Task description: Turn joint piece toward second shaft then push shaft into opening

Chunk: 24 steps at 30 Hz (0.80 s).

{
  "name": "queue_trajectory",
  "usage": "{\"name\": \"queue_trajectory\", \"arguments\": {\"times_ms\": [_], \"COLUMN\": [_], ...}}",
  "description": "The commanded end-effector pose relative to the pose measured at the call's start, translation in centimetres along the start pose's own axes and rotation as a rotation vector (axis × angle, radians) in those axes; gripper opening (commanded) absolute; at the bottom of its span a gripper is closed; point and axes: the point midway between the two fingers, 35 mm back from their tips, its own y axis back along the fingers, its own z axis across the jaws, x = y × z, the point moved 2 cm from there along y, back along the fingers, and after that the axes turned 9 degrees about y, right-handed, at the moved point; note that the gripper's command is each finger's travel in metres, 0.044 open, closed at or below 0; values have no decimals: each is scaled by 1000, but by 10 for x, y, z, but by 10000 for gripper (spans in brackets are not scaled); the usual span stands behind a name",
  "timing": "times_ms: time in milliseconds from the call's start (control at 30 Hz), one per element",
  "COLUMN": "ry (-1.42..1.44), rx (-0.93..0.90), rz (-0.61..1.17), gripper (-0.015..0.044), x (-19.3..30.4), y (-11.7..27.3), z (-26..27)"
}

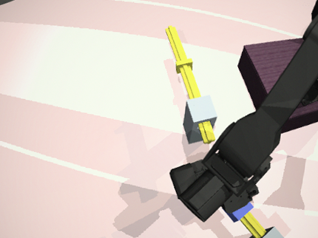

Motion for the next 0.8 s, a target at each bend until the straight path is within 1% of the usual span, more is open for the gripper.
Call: {"name": "queue_trajectory", "arguments": {"times_ms": [0, 167, 333, 367, 433, 767], "ry": [0, 0, 0, 0, 0, 0], "rx": [0, 0, 0, 0, 0, 0], "rz": [0, 0, 0, 0, 0, 0], "gripper": [0, 0, 131, 147, 147, 409], "x": [0, 0, 0, 0, 0, 0], "y": [0, 0, 0, 0, 0, 0], "z": [0, 0, 0, 0, 0, 0]}}
